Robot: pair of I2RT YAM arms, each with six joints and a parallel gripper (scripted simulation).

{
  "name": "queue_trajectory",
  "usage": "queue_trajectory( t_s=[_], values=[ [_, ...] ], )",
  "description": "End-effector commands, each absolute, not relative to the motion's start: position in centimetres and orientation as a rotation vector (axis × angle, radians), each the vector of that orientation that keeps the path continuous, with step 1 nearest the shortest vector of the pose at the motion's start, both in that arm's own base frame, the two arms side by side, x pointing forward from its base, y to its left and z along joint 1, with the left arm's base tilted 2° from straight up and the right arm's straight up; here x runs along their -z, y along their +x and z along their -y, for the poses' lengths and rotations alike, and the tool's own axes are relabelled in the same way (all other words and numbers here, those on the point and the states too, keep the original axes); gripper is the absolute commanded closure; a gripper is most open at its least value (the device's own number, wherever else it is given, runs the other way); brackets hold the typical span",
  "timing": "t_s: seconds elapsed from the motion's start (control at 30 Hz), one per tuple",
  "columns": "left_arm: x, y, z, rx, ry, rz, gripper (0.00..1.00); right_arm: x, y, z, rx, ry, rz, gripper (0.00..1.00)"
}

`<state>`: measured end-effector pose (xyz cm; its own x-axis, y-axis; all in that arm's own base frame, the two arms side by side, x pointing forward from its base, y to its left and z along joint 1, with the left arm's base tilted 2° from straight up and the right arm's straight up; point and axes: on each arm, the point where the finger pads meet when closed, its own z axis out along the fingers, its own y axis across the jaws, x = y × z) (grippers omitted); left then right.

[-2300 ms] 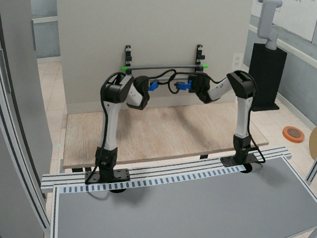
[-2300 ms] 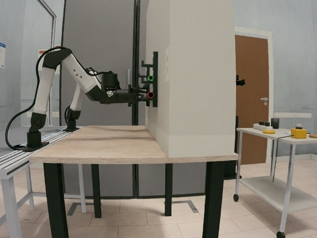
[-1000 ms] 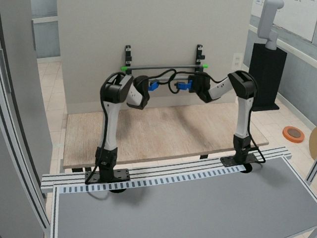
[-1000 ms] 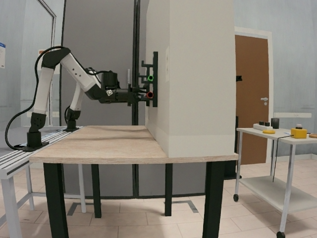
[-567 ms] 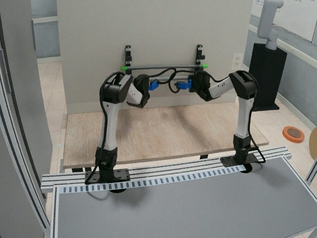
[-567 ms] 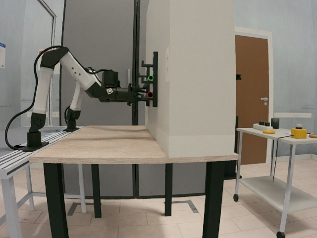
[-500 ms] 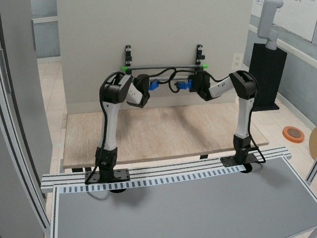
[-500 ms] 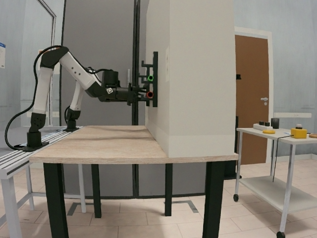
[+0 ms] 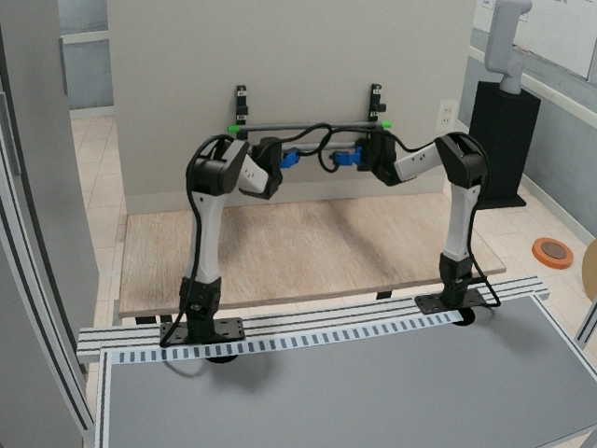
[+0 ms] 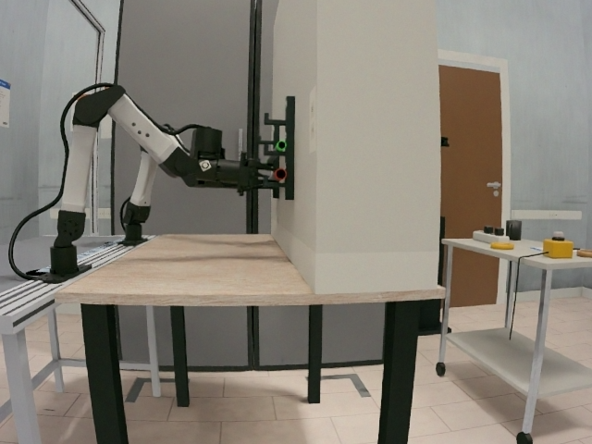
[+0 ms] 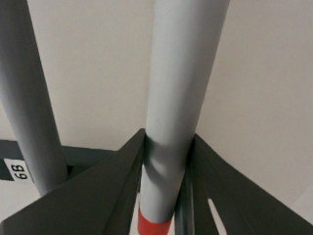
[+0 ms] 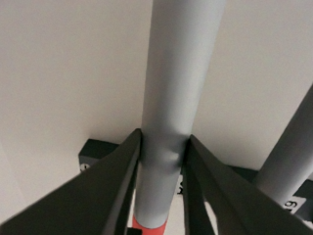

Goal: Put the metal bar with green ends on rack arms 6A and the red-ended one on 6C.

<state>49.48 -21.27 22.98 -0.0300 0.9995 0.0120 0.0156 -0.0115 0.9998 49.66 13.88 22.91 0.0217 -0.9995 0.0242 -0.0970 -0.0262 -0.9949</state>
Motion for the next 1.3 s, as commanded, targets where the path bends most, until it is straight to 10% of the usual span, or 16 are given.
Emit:
queue_trajectory(
  t_s=[0.0,1.27],
  values=[
    [-26.2,49.0,21.8,-1.246,1.198,-1.195,1.00,-27.8,49.5,-14.2,1.190,-1.224,-1.192,1.00],
    [-28.4,49.0,21.8,-1.246,1.198,-1.195,1.00,-29.7,49.5,-14.2,1.190,-1.224,-1.192,1.00]
  ],
)
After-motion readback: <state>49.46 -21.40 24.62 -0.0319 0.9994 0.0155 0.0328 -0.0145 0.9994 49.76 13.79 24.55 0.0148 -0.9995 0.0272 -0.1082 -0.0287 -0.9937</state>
